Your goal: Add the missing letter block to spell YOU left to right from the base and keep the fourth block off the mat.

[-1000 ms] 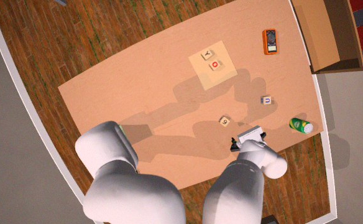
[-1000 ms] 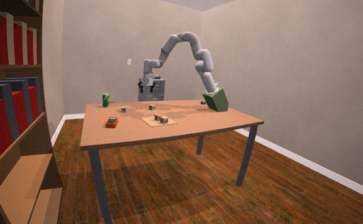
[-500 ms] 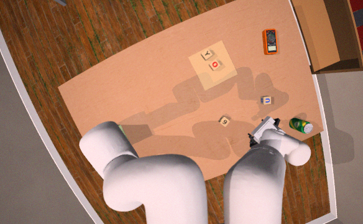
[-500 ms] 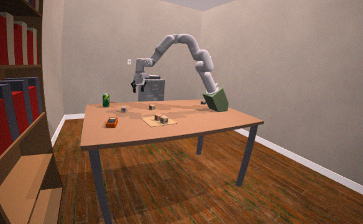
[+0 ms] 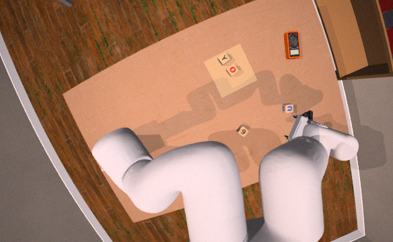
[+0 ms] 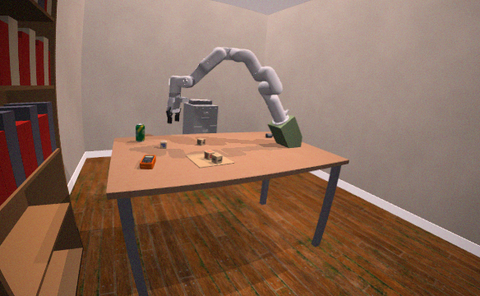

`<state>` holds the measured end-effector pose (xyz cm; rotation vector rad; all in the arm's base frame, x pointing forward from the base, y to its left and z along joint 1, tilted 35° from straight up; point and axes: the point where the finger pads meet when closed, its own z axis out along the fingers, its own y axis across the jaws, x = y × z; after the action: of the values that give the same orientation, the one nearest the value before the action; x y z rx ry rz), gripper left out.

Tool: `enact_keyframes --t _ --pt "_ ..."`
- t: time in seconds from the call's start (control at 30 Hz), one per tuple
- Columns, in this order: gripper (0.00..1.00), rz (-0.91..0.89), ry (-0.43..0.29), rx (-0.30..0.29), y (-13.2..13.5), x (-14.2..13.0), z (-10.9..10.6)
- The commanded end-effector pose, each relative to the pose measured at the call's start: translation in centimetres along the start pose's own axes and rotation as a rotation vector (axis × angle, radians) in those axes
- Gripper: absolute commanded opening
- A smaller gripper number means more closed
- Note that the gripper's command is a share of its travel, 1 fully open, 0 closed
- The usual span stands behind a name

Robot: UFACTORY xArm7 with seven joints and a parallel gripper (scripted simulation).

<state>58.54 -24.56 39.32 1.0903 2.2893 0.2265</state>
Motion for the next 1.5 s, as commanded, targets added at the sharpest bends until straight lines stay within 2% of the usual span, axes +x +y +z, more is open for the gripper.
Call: enact_keyframes --t 0.0,0.43,1.23,1.47 --pt "1.00 -0.137 0.013 -0.006 2.5 -1.1 -0.2" --pt "1.00 -0.445 0.021 -0.016 8.1 -1.9 0.0" --pt "1.00 -0.448 0.021 -0.016 8.2 -1.9 0.0" --pt "1.00 -0.382 0.022 -0.016 8.2 -1.9 0.2"
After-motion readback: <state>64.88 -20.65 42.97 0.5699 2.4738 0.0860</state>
